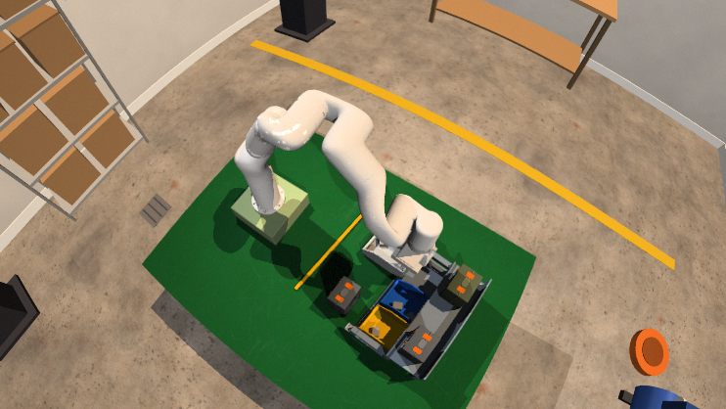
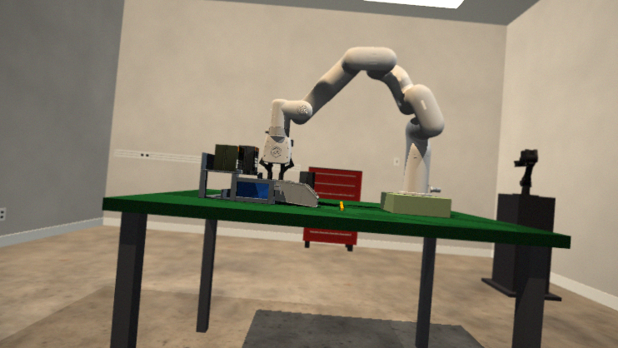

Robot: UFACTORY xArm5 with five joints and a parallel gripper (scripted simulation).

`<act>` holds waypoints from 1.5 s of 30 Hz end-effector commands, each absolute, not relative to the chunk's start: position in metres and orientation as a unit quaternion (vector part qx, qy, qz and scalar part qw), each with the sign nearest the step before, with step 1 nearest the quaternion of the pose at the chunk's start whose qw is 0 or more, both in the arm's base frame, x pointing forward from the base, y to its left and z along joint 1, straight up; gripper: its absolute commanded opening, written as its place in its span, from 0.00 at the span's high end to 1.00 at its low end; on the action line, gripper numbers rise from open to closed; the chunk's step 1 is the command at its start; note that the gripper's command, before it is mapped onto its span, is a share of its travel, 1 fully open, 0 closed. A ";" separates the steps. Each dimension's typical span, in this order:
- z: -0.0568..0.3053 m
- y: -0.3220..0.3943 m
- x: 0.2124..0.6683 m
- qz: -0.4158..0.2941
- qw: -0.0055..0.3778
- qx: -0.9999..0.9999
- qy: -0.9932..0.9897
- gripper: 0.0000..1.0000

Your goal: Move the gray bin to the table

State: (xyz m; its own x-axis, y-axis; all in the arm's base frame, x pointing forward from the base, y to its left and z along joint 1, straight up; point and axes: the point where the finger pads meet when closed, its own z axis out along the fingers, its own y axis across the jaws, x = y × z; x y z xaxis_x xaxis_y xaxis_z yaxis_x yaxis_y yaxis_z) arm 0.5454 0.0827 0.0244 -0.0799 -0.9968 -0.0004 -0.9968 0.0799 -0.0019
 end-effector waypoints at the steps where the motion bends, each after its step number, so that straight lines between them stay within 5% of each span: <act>1: 0.024 0.083 0.547 0.001 0.004 -0.678 0.735 0.66; 36: 0.019 0.083 0.547 0.001 0.004 -0.678 0.735 0.66; 37: 0.019 0.083 0.547 -0.002 0.003 -0.678 0.735 0.88; 45: 0.019 0.083 0.547 -0.002 0.003 -0.678 0.735 0.88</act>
